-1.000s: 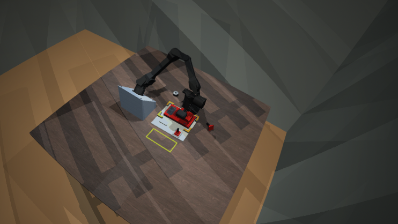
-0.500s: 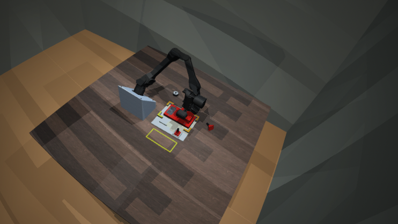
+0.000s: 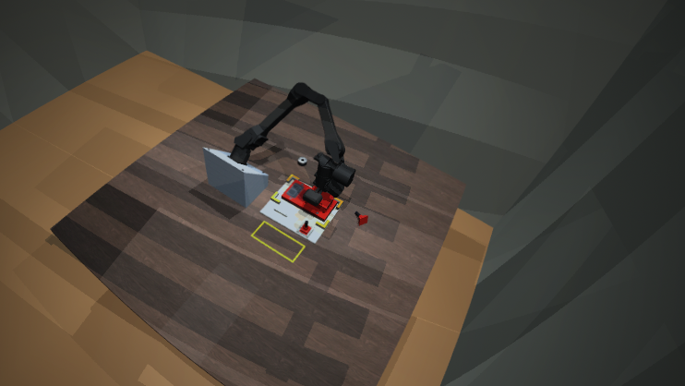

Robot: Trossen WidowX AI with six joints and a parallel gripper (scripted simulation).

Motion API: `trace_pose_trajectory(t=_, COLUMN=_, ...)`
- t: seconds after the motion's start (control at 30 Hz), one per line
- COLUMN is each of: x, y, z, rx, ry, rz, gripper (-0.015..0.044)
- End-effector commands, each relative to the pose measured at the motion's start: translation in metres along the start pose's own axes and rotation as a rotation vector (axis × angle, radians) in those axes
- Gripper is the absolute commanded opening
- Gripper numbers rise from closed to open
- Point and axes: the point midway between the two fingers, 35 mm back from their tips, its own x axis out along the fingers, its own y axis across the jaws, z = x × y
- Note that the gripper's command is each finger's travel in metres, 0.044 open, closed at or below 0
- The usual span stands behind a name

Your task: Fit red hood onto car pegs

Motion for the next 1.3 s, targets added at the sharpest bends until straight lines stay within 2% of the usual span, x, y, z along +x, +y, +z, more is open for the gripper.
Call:
trace_pose_trajectory(t=0.0, x=0.002, y=0.0, z=-0.001, rx=0.006, ry=0.001, rz=0.003, gripper=0.0)
trace_pose_trajectory(t=1.07, x=0.011, y=0.0, z=0.0, rx=-0.002, ry=0.0, rz=0.001, gripper=0.0)
trace_pose_trajectory(t=1.27, x=0.012, y=0.0, z=0.0, rx=-0.001, ry=0.0, rz=0.001, gripper=0.0157)
